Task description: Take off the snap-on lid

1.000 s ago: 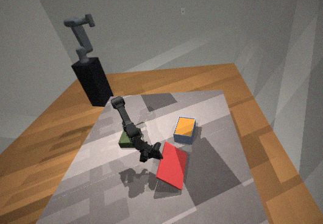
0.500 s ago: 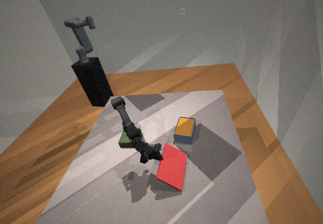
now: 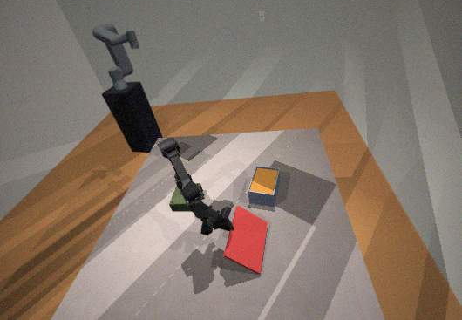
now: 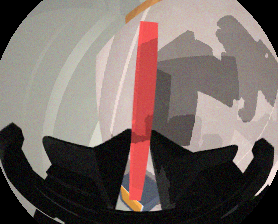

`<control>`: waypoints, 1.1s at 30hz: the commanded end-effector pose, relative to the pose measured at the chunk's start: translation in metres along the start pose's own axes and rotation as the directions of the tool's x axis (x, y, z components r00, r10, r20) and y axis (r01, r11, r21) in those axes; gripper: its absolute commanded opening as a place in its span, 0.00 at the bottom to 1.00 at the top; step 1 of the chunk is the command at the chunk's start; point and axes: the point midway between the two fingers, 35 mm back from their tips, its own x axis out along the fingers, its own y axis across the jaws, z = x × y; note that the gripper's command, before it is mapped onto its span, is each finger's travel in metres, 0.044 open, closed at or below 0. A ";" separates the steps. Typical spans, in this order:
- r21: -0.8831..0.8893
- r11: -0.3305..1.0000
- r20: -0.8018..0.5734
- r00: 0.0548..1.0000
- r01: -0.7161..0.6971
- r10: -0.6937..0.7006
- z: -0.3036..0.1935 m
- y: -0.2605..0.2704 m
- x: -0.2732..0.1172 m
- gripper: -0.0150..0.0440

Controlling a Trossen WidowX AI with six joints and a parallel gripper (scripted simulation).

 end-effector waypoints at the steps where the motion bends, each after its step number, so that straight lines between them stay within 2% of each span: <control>1: -0.006 1.000 -0.005 1.000 -0.010 0.010 -0.001 -0.001 0.002 0.25; 33: -0.006 1.000 -0.005 1.000 -0.010 0.009 -0.001 -0.020 0.018 0.25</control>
